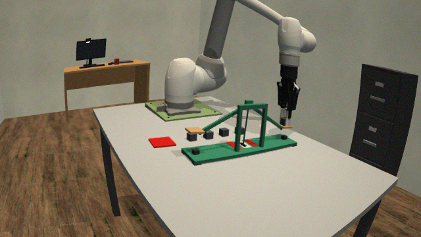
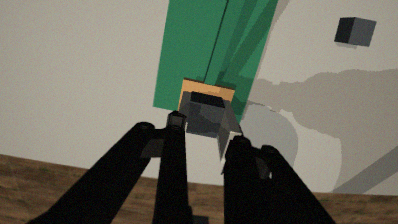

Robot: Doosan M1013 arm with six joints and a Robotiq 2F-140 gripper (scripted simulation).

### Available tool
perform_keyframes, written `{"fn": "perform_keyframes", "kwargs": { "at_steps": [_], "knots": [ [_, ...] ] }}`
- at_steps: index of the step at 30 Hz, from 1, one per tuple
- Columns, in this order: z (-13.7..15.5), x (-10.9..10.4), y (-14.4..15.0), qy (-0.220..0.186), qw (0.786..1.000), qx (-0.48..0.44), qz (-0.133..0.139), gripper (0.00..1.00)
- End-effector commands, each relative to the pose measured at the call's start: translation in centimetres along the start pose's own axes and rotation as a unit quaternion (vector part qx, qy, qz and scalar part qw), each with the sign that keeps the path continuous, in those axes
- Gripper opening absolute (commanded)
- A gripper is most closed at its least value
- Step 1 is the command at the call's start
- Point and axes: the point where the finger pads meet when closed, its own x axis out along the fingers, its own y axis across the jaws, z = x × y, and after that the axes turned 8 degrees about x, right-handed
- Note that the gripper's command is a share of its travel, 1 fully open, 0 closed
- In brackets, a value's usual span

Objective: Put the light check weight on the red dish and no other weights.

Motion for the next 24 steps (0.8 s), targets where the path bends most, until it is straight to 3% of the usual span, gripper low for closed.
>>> {"fn": "perform_keyframes", "kwargs": {
  "at_steps": [1,24],
  "knots": [
    [-0.1,0.1,0.0,0.0,1.0,0.0,0.0,0.24],
    [-1.0,1.7,-0.1,0.0,1.0,0.0,0.0,0.24]
  ]
}}
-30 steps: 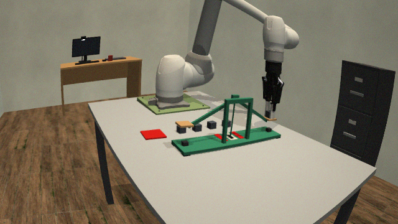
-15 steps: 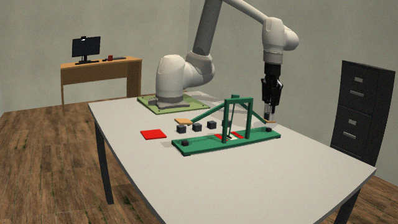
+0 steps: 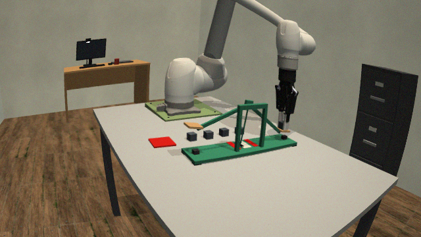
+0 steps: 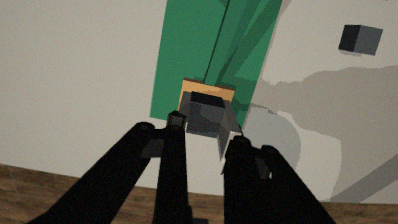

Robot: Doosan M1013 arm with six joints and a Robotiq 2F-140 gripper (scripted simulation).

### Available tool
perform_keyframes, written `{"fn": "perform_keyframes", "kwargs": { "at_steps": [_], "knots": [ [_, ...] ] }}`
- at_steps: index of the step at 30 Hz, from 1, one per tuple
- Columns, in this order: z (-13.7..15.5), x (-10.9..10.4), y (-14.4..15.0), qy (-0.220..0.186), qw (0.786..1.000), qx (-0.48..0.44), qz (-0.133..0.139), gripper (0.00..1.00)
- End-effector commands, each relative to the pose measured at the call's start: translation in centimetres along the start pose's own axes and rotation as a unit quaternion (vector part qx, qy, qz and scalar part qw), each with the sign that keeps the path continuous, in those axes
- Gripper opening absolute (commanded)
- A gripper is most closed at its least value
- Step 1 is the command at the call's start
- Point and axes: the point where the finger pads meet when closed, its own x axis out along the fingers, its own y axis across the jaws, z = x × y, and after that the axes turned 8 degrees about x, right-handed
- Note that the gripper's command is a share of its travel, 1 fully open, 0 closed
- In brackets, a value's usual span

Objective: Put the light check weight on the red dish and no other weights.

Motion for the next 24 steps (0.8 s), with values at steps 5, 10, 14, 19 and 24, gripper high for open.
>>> {"fn": "perform_keyframes", "kwargs": {
  "at_steps": [5,10,14,19,24],
  "knots": [
    [-0.3,0.4,0.0,0.0,1.0,0.0,0.0,0.24],
    [-0.5,0.7,-0.1,0.0,1.0,0.0,0.0,0.24],
    [-0.7,0.9,-0.1,0.0,1.0,0.0,0.0,0.24],
    [-0.9,1.3,-0.1,0.0,1.0,0.0,0.0,0.24],
    [-1.1,1.5,-0.2,0.0,1.0,0.0,0.0,0.24]
  ]
}}
